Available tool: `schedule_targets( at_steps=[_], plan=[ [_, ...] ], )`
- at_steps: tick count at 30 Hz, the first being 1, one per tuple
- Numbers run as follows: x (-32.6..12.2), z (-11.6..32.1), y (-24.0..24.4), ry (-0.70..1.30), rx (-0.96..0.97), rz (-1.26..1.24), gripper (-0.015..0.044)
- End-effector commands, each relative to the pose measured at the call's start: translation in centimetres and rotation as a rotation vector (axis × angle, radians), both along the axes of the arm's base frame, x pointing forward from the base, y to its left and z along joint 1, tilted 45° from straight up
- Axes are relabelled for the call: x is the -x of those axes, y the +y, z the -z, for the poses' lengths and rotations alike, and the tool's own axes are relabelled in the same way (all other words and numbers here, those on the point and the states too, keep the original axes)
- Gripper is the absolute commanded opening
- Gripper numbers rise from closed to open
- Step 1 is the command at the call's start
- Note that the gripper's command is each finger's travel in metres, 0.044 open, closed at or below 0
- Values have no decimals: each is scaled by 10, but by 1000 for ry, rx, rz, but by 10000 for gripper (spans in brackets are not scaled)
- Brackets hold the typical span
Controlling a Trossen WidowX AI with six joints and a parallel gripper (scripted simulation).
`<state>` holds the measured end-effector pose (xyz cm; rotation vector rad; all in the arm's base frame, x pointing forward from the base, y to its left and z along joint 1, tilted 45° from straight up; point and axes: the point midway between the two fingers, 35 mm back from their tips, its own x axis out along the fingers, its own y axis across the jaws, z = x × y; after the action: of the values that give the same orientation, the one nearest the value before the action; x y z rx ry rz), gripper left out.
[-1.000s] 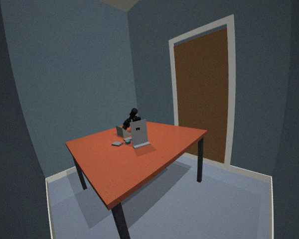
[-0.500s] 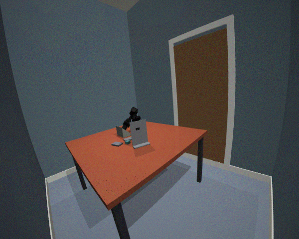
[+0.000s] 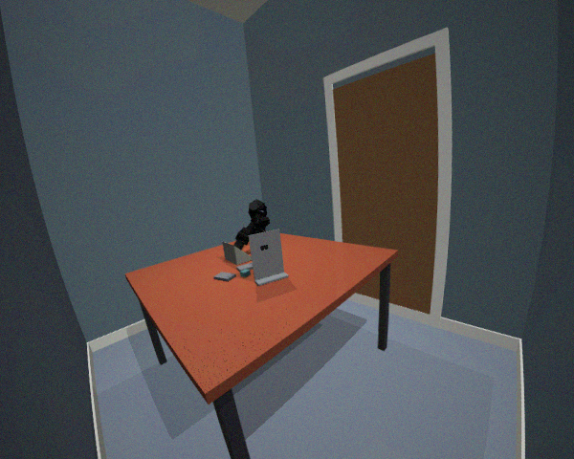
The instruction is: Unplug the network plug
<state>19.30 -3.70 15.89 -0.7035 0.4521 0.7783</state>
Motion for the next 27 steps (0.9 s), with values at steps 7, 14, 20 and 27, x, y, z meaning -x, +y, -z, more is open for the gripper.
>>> schedule_targets(
  at_steps=[7,14,20,27],
  plan=[
    [3,-21,-19,-5,-3,-4,156],
    [5,-35,-32,-11,-7,-4,156],
    [8,-46,-44,-20,-13,-3,156],
    [10,-51,-48,-24,-15,-2,235]
  ],
)
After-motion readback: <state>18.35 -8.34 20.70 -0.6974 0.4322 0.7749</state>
